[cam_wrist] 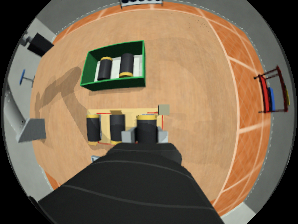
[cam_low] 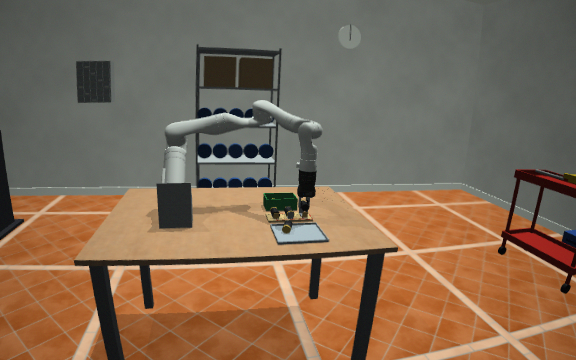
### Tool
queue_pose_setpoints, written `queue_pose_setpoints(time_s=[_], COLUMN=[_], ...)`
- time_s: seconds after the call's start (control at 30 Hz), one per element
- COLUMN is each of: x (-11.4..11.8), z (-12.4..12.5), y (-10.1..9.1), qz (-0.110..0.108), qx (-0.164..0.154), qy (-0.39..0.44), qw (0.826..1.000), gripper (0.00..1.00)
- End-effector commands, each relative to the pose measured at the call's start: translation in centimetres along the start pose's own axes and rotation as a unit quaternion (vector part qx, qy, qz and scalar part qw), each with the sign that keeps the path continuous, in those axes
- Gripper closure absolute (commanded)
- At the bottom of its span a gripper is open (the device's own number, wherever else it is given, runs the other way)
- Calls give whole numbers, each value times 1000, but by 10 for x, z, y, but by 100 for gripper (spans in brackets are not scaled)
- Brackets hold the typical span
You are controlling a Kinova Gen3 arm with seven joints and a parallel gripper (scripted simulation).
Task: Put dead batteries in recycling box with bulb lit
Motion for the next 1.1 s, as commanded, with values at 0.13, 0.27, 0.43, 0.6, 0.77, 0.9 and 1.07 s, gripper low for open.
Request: queue_pose_setpoints(time_s=[0.13,0.27,0.43,0.6,0.77,0.9,1.07], x=[1,1,1,1,1,1,1], z=[0,0,0,0,0,0,0], y=[2,4,12,21,28,29,30], qz=[-1,-1,-1,-1,-1,-1,-1], qx=[0,0,0,0,0,0,0], qy=[0,0,0,0,0,0,0], qw=[1000,1000,1000,1000,1000,1000,1000], gripper=[43,43,43,43,43,43,43])
Point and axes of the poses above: the point where the finger pads meet when closed, its own y axis out along the fingers, its own x axis across the jaws, z = x × y, the point moved 5 cm from there along -y, back along the fingers, and after that the axes turned 2 degrees about y, right-handed, at the moved point
